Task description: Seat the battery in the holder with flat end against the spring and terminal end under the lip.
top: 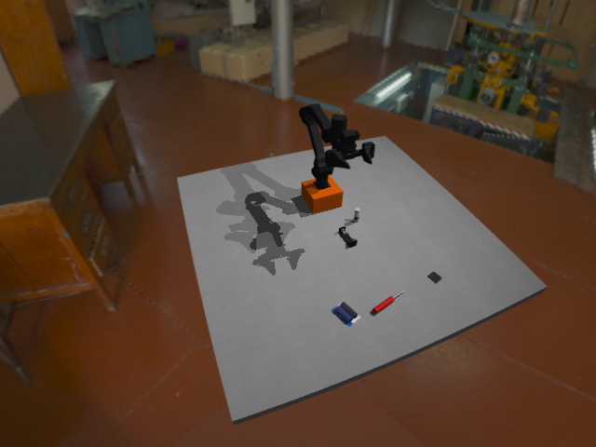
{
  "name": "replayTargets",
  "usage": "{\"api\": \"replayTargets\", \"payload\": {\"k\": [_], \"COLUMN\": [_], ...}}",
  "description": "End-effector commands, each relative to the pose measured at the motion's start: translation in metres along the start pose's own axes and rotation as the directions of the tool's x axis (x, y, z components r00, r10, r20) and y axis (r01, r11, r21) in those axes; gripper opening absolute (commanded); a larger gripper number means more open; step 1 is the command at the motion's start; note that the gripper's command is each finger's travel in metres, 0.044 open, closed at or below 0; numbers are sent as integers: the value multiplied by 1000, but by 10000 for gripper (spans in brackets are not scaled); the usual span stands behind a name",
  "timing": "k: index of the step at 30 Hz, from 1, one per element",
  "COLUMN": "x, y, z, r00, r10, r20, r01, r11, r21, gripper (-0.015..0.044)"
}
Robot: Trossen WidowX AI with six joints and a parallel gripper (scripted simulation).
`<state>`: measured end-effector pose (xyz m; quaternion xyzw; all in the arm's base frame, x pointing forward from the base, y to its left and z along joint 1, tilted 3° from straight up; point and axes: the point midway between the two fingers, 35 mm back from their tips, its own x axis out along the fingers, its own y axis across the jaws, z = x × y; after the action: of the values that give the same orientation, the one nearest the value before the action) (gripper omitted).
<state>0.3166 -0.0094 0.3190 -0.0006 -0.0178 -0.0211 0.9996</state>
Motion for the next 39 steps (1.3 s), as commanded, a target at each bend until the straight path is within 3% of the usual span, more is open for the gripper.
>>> {"api": "replayTargets", "payload": {"k": [1, 3, 5, 9, 15, 22, 39], "x": [1, 8, 6, -10, -60, -131, -132], "y": [1, 11, 25, 39, 52, 53, 53], "z": [-4, -40, -93, -147, -212, -244, -259], "r00": [1000, 982, 904, 751, 407, -30, -45], "r10": [4, 32, 68, 91, 76, -22, -27], "r20": [-21, -185, -421, -654, -910, -999, -999], "r01": [-3, -19, -4, 60, 207, 338, 341], "r11": [1000, 997, 988, 977, 963, 941, 939], "r21": [8, 71, 152, 205, 173, -31, -40], "gripper": [374, 321, 269, 164, 6, 0, 0]}}
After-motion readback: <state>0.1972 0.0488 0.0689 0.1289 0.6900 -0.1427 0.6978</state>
